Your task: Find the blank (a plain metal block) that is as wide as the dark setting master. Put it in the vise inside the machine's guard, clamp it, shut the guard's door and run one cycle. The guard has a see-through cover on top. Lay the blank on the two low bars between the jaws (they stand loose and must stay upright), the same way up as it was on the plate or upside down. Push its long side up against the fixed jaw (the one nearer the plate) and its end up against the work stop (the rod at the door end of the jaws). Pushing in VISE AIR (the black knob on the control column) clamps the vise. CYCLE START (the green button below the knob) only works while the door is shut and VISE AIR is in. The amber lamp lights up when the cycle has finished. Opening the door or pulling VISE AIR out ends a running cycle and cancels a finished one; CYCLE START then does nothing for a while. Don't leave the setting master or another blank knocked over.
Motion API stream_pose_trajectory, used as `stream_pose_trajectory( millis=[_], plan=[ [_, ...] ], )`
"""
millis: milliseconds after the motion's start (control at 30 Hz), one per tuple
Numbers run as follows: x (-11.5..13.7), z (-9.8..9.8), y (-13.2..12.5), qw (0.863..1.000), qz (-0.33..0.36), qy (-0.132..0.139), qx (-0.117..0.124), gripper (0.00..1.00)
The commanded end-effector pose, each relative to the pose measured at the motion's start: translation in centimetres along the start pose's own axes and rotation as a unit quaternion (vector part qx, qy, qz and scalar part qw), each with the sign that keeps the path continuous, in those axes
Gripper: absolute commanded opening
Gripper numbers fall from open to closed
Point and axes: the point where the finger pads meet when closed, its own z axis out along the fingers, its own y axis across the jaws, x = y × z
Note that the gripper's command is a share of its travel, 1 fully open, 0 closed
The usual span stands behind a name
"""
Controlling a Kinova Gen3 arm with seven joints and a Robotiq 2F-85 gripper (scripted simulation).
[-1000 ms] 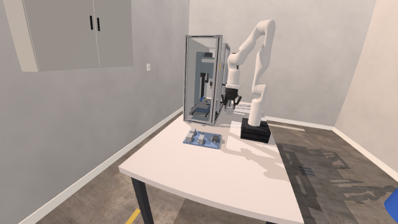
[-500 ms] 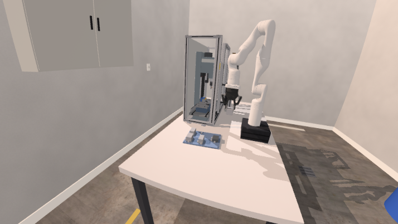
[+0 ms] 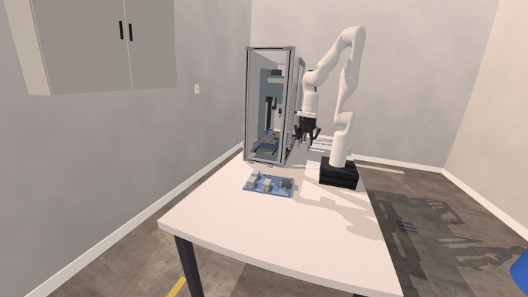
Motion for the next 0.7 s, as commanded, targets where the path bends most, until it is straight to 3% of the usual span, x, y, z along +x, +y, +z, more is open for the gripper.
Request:
stream_pose_trajectory(
  millis=[0, 67, 467, 667],
  plan=[
    [0.02, -0.03, 0.03, 0.998, 0.063, 0.0, 0.0, 0.1],
    [0.02, -0.03, 0.03, 0.994, 0.109, 0.0, 0.0, 0.1],
    [0.02, -0.03, 0.03, 0.994, 0.109, 0.0, 0.0, 0.1],
    [0.02, -0.03, 0.03, 0.975, 0.222, 0.0, 0.0, 0.1]
  ],
)
